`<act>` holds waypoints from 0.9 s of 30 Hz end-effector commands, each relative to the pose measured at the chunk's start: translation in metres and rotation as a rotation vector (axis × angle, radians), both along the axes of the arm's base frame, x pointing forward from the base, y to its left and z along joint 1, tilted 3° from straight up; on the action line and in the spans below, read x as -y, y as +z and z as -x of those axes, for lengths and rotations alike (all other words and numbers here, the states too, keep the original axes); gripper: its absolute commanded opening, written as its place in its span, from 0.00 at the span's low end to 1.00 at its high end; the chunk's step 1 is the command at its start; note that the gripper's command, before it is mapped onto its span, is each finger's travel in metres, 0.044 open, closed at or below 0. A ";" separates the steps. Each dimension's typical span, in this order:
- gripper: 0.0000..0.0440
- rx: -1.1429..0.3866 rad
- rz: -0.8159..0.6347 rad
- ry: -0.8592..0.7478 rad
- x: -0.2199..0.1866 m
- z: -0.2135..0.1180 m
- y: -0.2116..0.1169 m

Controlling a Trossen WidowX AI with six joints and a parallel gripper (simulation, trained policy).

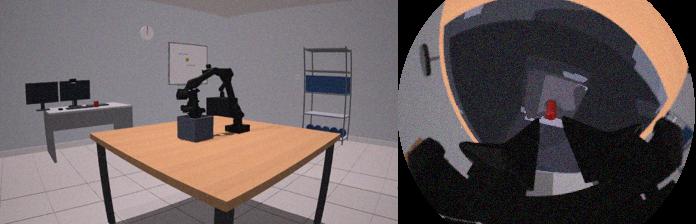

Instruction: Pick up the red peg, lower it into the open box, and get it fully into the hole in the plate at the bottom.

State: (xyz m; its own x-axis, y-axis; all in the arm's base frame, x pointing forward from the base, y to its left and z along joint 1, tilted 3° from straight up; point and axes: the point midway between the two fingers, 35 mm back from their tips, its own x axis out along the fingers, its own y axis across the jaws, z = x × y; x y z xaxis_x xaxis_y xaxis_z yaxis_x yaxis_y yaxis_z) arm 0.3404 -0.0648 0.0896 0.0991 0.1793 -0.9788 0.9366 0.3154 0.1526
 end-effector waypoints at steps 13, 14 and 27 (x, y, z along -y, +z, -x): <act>0.48 0.138 -0.143 -0.019 0.009 -0.022 0.051; 0.49 0.145 -0.150 -0.019 0.009 -0.023 0.053; 0.61 0.234 -0.214 -0.002 0.022 -0.036 0.080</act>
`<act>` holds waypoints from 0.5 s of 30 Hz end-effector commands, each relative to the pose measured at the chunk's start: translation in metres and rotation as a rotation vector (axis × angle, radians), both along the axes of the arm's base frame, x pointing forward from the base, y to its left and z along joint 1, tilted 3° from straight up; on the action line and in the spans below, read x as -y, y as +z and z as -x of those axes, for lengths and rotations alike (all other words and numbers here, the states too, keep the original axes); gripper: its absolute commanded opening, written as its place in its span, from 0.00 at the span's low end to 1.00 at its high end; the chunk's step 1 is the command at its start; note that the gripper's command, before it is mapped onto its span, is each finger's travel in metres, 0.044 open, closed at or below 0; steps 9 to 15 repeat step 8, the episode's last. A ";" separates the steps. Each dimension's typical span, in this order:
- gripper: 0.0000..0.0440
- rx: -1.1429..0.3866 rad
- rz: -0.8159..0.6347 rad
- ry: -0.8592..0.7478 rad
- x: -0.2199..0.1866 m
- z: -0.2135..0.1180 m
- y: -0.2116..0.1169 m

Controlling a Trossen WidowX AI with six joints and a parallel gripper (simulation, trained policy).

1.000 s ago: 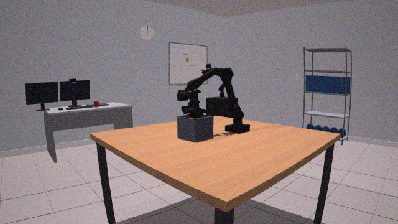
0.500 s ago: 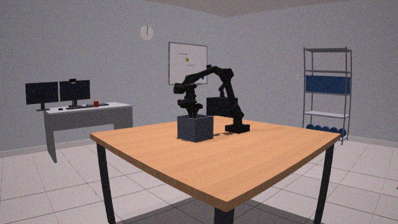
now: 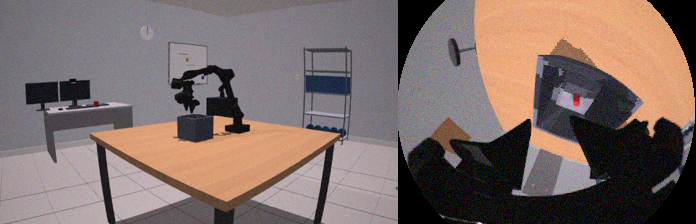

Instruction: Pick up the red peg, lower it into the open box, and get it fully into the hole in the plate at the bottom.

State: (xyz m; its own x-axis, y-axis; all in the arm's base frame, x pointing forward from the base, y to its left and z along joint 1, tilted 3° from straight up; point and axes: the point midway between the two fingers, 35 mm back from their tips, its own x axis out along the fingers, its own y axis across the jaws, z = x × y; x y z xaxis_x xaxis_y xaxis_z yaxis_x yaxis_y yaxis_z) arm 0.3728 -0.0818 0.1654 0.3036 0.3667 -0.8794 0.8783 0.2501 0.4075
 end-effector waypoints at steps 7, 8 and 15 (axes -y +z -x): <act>0.54 0.091 0.003 0.039 0.016 -0.012 0.020; 0.54 0.102 0.005 0.044 0.018 -0.014 0.021; 0.54 0.102 0.005 0.044 0.018 -0.014 0.021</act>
